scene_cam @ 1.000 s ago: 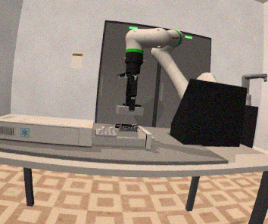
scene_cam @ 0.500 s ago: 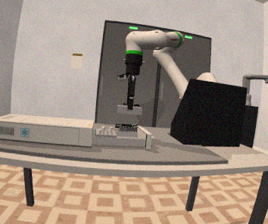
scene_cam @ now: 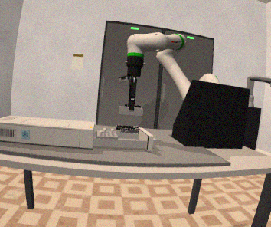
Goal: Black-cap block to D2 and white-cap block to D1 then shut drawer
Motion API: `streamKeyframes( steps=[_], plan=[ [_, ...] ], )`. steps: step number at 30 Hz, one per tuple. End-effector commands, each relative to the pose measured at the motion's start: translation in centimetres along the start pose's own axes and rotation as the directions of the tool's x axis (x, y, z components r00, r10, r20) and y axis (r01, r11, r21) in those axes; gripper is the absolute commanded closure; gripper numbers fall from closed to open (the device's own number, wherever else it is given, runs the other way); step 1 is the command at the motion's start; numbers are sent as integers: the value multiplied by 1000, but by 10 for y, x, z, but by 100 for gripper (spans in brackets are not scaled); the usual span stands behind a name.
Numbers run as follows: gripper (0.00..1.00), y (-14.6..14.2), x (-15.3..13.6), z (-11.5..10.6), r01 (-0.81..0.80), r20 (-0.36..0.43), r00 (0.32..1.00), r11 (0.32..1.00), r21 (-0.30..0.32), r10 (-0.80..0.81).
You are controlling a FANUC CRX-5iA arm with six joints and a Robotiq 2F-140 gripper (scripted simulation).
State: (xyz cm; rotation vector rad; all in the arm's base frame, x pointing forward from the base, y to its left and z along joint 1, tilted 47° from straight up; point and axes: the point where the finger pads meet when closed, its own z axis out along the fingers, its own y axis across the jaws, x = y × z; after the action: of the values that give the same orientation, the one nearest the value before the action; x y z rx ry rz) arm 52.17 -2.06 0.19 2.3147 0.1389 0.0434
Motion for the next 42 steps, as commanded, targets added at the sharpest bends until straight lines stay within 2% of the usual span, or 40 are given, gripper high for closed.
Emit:
streamKeyframes(
  steps=[1, 42],
  plan=[
    [90, 5, 1, -1, 0, -2, 1000, 1000, 0, 0],
    [90, 104, -6, -1, 0, -2, 1000, 1000, 0, 0]
  ],
)
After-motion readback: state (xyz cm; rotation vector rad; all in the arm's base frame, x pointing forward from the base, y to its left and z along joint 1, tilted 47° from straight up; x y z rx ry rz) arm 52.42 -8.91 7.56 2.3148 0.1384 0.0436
